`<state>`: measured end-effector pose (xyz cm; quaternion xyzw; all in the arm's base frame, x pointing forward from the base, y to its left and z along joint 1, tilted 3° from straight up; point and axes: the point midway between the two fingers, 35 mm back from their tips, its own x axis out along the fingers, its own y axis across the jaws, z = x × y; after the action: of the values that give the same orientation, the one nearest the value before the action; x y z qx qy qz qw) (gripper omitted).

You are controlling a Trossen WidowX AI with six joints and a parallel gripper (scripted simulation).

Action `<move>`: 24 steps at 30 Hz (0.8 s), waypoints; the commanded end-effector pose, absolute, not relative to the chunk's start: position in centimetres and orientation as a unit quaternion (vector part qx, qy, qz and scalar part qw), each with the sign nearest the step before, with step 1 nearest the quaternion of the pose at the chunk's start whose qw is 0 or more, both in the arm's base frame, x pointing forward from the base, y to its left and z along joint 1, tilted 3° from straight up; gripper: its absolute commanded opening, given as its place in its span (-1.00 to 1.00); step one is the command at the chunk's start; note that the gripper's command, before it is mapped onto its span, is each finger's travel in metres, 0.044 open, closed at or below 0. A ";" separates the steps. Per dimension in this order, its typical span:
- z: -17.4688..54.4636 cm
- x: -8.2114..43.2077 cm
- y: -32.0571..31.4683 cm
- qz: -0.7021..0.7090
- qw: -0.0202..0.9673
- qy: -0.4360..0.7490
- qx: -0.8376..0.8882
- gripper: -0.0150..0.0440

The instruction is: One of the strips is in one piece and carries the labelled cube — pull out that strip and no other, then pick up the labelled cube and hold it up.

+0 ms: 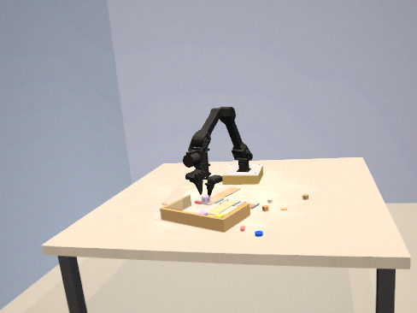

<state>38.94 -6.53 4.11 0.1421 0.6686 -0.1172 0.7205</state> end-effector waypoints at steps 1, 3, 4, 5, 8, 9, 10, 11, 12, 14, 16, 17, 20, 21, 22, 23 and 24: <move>3.1 38.7 -6.4 -0.116 0.717 0.673 0.141 0.36; 2.8 38.8 -6.4 -0.116 0.717 0.673 0.141 0.36; 2.6 38.8 -6.4 -0.116 0.717 0.673 0.141 0.36; 2.5 38.8 -6.4 -0.116 0.717 0.673 0.141 0.36; 2.0 38.8 -6.4 -0.116 0.717 0.673 0.141 0.36; 1.8 38.8 -6.4 -0.116 0.717 0.673 0.141 0.36; 1.6 38.8 -6.4 -0.116 0.717 0.673 0.141 0.36; 1.5 38.8 -6.4 -0.116 0.717 0.673 0.141 0.36; 1.3 38.8 -6.4 -0.116 0.717 0.673 0.141 0.36; 1.1 38.8 -6.4 -0.116 0.717 0.673 0.141 0.36; 1.1 38.8 -6.4 -0.116 0.717 0.673 0.141 0.36; 1.1 38.8 -6.4 -0.116 0.717 0.673 0.141 0.36; 1.1 38.8 -6.4 -0.116 0.717 0.673 0.141 0.36; 1.3 38.9 -6.5 -0.117 0.718 0.671 0.142 0.27; 1.3 38.9 -6.5 -0.117 0.718 0.671 0.142 0.18; 1.3 38.9 -6.5 -0.117 0.718 0.671 0.142 0.09; 1.3 38.9 -6.5 -0.117 0.718 0.671 0.142 0.00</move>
<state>38.89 -6.47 1.30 0.1416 0.6711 -0.1168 0.7183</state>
